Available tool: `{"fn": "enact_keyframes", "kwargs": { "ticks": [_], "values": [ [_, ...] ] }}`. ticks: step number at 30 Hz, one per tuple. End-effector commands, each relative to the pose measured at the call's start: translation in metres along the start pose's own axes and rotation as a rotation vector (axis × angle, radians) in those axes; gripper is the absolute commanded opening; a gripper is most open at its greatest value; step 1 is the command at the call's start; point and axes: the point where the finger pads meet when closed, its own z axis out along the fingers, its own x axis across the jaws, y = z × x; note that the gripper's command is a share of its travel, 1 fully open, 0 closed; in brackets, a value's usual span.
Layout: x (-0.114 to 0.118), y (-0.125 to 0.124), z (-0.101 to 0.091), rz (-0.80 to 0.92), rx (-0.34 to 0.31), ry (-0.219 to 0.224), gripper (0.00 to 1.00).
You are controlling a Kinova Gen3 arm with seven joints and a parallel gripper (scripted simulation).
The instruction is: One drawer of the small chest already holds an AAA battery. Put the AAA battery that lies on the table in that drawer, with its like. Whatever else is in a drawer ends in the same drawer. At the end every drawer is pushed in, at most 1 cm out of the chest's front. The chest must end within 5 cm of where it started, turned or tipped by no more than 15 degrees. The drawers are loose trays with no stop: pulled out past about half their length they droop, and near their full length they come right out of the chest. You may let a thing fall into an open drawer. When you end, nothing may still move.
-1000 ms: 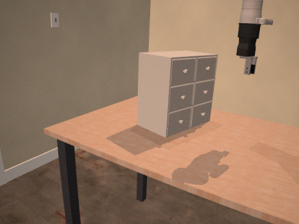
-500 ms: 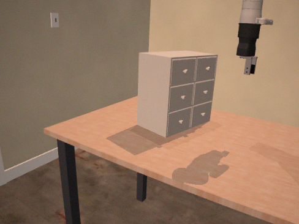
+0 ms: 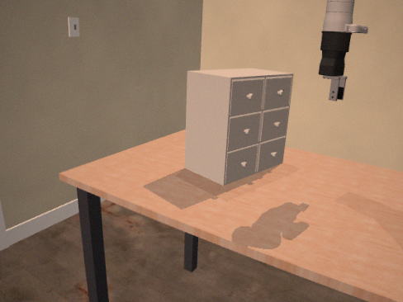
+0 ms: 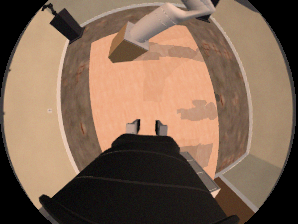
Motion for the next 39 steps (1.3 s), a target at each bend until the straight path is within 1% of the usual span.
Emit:
{"fn": "enact_keyframes", "kwargs": {
  "ticks": [1,16,17,39],
  "values": [
    [-0.0003,0.0002,-0.0007,0.000,-0.002,-0.001,0.67],
    [-0.0003,0.0002,-0.0007,0.000,-0.002,-0.001,0.67],
    [-0.0003,0.0002,-0.0007,0.000,-0.002,-0.001,1.00],
    [-0.0003,0.0002,-0.0007,0.000,-0.002,-0.001,1.00]
  ]
}}
